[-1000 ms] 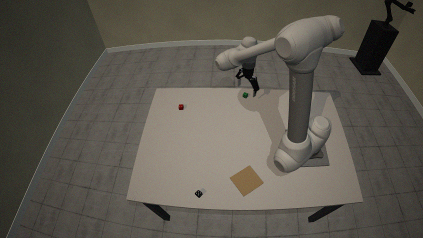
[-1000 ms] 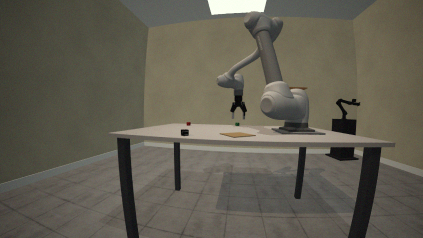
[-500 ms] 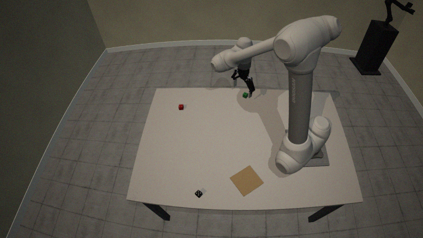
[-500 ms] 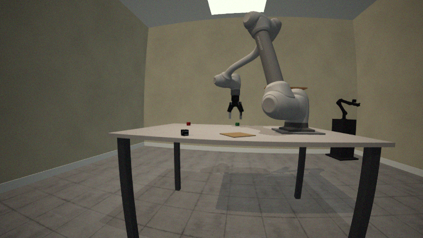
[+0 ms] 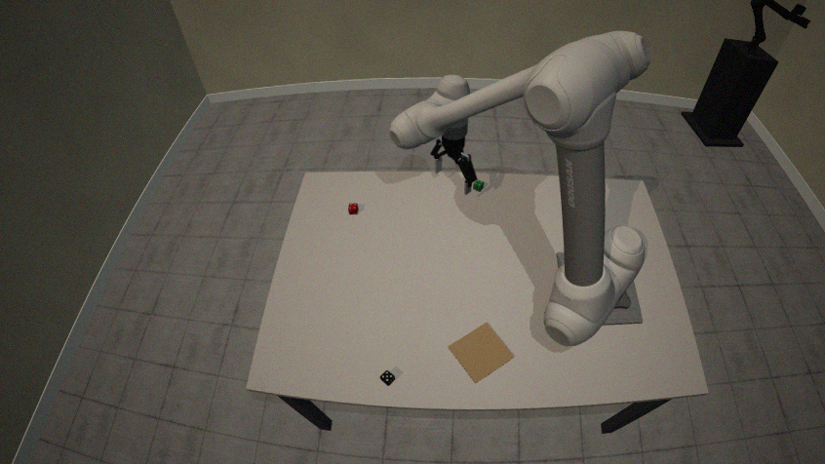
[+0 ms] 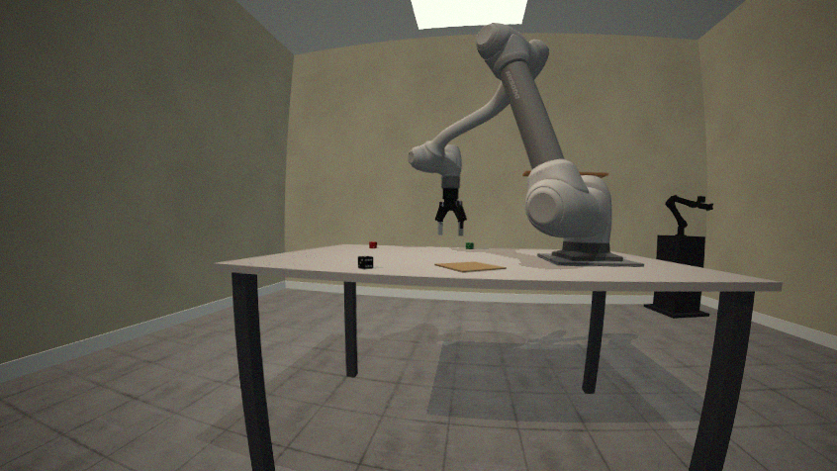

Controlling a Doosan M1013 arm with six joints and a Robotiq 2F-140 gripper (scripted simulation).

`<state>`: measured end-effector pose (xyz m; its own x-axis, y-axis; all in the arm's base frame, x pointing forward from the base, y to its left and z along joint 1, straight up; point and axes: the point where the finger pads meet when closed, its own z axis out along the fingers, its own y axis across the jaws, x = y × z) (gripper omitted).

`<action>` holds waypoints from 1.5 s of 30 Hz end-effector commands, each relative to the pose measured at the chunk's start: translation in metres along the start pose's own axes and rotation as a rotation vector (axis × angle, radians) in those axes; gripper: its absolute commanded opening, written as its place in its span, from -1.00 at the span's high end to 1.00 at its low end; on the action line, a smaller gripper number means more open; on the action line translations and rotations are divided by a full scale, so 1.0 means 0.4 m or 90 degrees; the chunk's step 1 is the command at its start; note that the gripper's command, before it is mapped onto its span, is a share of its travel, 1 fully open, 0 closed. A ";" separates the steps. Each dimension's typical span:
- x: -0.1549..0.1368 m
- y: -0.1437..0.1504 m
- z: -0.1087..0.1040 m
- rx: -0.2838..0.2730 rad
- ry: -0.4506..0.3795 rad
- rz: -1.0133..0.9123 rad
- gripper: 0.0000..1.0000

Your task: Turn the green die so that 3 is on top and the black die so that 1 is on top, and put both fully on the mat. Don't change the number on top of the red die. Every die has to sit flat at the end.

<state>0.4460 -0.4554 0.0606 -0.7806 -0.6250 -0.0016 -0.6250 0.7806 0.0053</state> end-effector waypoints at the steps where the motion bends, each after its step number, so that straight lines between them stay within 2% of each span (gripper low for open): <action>1: -0.050 -0.029 0.000 0.000 0.000 0.000 -1.00; 7: -0.171 -0.098 0.000 0.000 0.000 0.000 -1.00; 9: -0.171 -0.098 0.000 0.000 0.000 0.000 -1.00; 24: -0.510 -0.291 0.000 0.000 0.000 0.000 -1.00; 26: -0.510 -0.291 0.000 0.000 0.000 0.000 -1.00; 38: -0.687 -0.391 0.000 0.000 0.000 0.000 -1.00; 45: -0.730 -0.416 0.000 0.000 0.000 0.000 -1.00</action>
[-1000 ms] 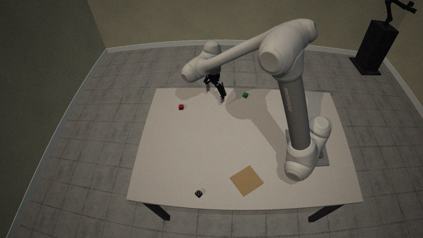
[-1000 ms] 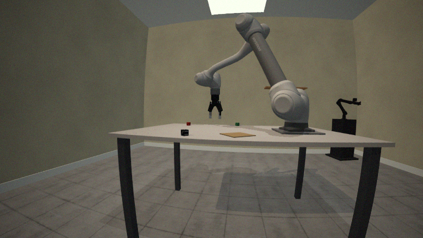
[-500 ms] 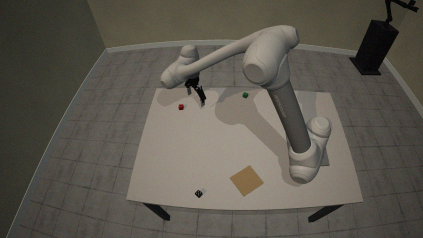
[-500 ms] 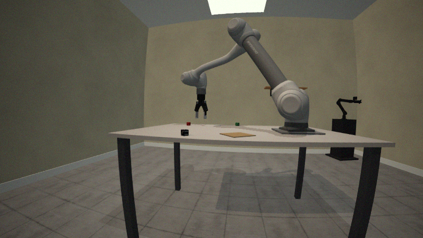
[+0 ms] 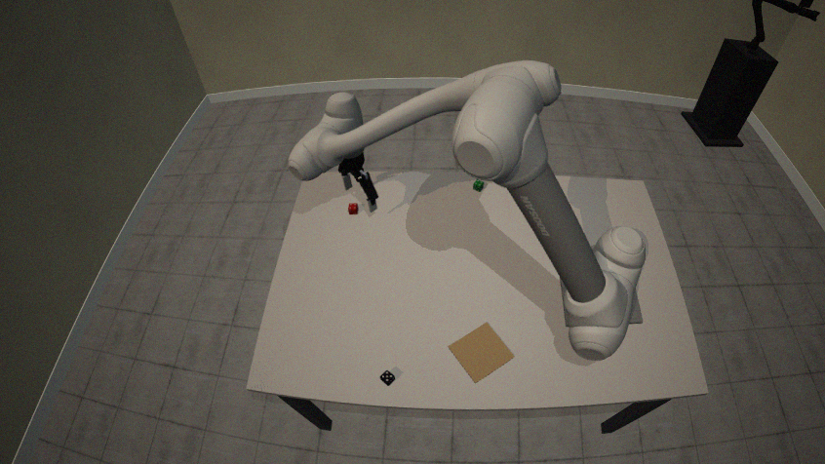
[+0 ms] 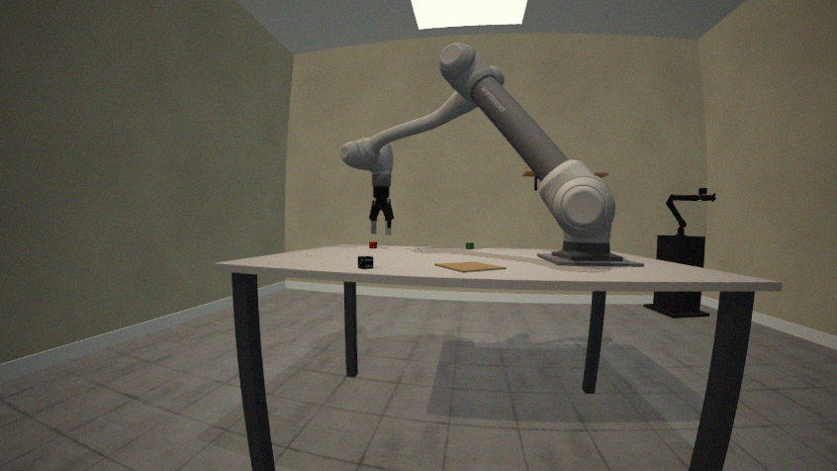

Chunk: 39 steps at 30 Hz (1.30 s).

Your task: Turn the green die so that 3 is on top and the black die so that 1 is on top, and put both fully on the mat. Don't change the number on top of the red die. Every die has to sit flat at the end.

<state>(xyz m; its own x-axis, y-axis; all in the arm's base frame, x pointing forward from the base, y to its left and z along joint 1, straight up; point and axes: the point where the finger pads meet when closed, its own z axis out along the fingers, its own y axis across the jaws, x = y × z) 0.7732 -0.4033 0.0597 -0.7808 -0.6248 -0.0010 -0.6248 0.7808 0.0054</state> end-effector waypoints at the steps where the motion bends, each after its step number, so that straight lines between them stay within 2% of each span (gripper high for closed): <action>1: -0.017 -0.010 -0.001 0.000 0.000 0.000 -1.00; 12: -0.055 -0.031 -0.001 0.000 0.000 0.000 -1.00; 39: -0.057 -0.033 -0.001 0.000 0.000 0.000 -1.00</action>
